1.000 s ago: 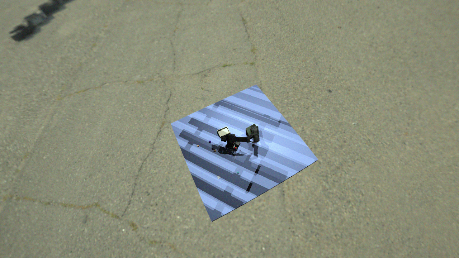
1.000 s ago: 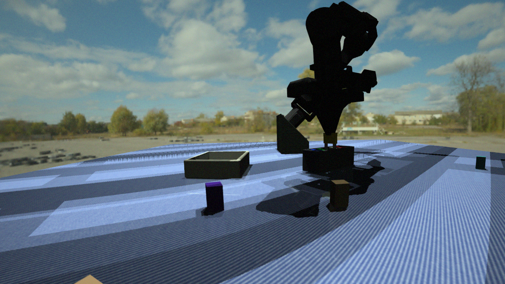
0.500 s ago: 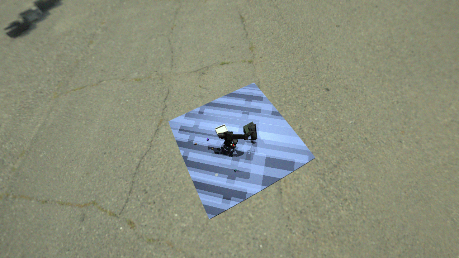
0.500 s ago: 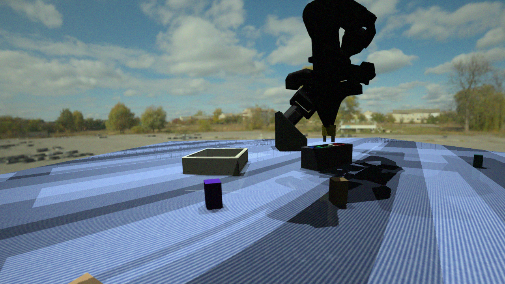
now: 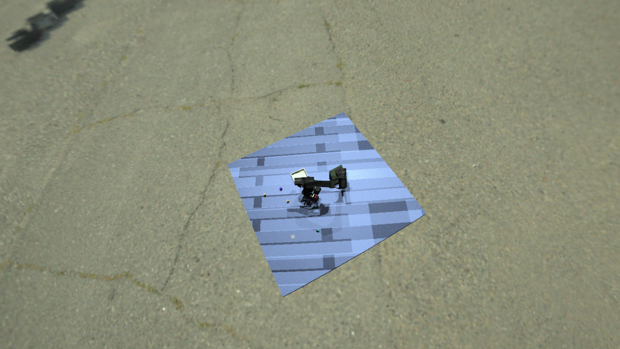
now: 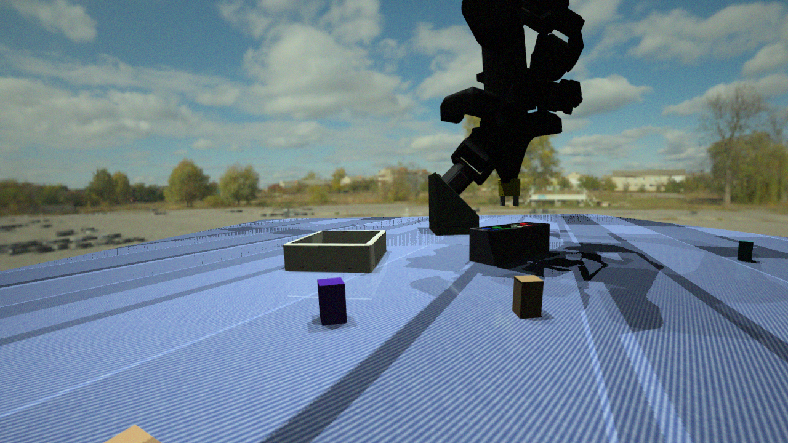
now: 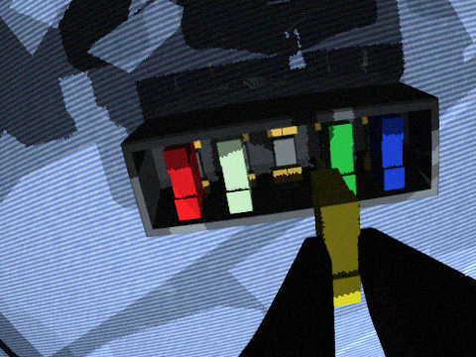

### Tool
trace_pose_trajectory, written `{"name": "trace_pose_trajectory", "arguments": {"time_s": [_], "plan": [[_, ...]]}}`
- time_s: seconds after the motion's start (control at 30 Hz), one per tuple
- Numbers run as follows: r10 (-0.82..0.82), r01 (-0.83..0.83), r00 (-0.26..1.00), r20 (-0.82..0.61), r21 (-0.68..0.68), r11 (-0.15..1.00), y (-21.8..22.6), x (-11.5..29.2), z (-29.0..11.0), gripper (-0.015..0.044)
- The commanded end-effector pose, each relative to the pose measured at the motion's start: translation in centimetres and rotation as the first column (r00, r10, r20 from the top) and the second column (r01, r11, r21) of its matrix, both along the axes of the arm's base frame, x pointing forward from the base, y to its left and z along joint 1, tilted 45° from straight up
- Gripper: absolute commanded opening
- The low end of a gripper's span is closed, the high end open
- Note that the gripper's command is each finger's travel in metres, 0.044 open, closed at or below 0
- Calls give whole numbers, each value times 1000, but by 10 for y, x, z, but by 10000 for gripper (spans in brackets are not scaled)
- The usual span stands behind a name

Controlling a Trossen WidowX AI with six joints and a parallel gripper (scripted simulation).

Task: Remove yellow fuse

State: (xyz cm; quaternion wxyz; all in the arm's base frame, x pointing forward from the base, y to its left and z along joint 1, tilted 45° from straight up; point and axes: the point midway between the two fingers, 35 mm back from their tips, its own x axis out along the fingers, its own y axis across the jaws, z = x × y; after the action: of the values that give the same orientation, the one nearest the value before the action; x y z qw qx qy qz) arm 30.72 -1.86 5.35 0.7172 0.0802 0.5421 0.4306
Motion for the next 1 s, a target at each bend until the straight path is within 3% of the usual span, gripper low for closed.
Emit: {"name": "trace_pose_trajectory", "arguments": {"time_s": [0.0, 0.97], "plan": [[-1, 1, 1000, -4, -7, 1000, -14, 4, -11, 0], [-1, 1, 1000, -3, -17, 1000, -137, -3, -128, 0]]}}
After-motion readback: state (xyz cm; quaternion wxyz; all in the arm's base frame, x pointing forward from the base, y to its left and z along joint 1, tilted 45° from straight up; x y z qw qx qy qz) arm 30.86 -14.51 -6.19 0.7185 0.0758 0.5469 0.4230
